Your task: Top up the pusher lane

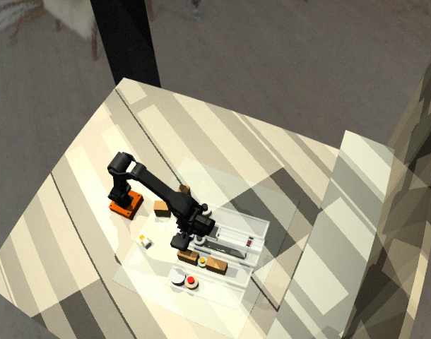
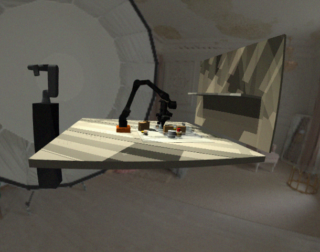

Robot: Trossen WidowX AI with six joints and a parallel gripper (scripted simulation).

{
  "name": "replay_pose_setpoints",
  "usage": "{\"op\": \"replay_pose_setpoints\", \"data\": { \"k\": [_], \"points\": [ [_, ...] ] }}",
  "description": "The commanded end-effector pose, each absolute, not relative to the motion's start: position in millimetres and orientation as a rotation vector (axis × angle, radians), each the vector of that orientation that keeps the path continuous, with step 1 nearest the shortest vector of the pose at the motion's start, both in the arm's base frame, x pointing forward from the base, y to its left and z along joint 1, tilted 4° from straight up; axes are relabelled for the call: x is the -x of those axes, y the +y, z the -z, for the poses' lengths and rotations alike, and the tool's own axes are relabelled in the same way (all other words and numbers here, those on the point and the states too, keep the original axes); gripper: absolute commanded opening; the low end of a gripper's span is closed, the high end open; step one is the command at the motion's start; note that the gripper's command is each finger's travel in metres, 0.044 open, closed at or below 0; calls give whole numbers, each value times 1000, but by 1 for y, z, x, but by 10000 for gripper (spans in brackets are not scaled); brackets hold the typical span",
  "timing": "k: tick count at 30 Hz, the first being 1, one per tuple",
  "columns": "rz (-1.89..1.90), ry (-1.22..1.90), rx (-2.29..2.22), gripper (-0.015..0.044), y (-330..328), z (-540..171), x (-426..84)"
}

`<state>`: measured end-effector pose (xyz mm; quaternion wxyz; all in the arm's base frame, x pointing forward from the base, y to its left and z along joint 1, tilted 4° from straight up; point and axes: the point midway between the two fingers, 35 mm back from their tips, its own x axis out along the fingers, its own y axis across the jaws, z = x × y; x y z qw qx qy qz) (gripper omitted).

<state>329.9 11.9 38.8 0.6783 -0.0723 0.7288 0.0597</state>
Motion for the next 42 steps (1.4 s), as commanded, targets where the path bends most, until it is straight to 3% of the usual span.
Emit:
{"op": "replay_pose_setpoints", "data": {
  "k": [1, 42],
  "points": [
    [-133, 1604, 158, 0, 14, -44, -341],
    [-133, 1604, 158, 0, 16, -45, -348]
  ]
}}
